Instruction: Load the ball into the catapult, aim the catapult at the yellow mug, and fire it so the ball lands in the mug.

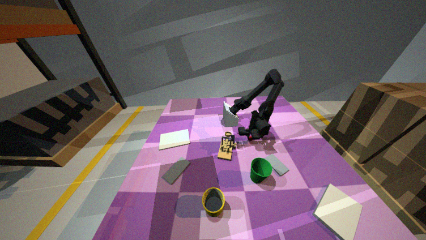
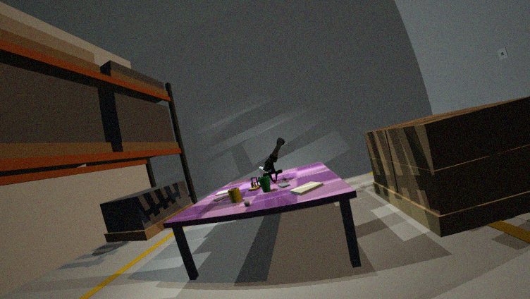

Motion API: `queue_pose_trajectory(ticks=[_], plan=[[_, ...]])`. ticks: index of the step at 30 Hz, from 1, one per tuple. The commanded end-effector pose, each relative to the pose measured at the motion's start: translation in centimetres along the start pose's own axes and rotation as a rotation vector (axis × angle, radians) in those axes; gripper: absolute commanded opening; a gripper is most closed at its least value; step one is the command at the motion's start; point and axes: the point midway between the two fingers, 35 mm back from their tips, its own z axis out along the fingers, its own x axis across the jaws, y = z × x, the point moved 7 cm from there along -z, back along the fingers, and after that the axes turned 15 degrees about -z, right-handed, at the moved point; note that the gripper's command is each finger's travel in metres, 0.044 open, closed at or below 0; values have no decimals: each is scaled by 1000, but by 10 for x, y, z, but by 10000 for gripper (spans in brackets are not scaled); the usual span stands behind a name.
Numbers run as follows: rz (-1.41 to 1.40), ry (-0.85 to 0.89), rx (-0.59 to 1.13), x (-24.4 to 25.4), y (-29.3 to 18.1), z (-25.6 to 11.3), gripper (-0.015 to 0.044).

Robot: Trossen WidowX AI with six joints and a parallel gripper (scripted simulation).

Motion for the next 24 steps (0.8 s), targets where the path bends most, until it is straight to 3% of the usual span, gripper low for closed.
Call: queue_pose_trajectory(ticks=[1, 19, 24], plan=[[-5, -6, -9, -1, 5, -14, 0], [-4, -6, -7, 4, 3, -115, 0], [-3, -3, -6, 5, 1, -123, 0]])
